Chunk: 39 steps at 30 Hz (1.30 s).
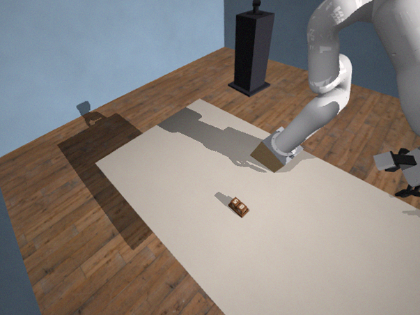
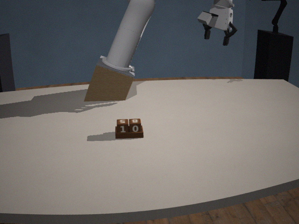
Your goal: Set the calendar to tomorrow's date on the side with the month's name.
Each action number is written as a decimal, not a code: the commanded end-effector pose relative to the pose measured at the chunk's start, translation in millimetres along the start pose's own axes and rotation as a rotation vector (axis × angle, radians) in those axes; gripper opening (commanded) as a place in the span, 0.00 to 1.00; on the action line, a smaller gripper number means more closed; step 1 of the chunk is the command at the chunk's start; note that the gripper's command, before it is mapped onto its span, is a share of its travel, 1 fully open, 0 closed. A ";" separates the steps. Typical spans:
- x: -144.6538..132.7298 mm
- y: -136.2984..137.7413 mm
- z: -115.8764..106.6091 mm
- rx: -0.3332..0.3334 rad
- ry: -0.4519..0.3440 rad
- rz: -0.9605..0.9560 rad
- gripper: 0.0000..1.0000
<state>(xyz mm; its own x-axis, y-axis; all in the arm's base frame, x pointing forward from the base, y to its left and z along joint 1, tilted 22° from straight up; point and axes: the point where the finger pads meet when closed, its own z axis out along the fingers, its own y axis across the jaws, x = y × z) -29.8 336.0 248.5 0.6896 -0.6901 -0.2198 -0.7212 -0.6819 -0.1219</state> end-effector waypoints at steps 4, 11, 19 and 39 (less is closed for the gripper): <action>-0.9 -0.7 -1.3 0.002 -0.003 0.000 1.00; -0.9 -0.7 -1.3 0.002 -0.003 0.000 1.00; -0.4 -1.2 -1.0 0.002 -0.003 0.005 1.00; 70.9 -69.0 30.7 -0.032 0.021 0.727 1.00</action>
<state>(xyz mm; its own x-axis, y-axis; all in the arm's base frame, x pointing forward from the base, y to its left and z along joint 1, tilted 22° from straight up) 54.2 340.6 215.4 0.1257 -0.9670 -0.2216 -0.9885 -0.1410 0.0548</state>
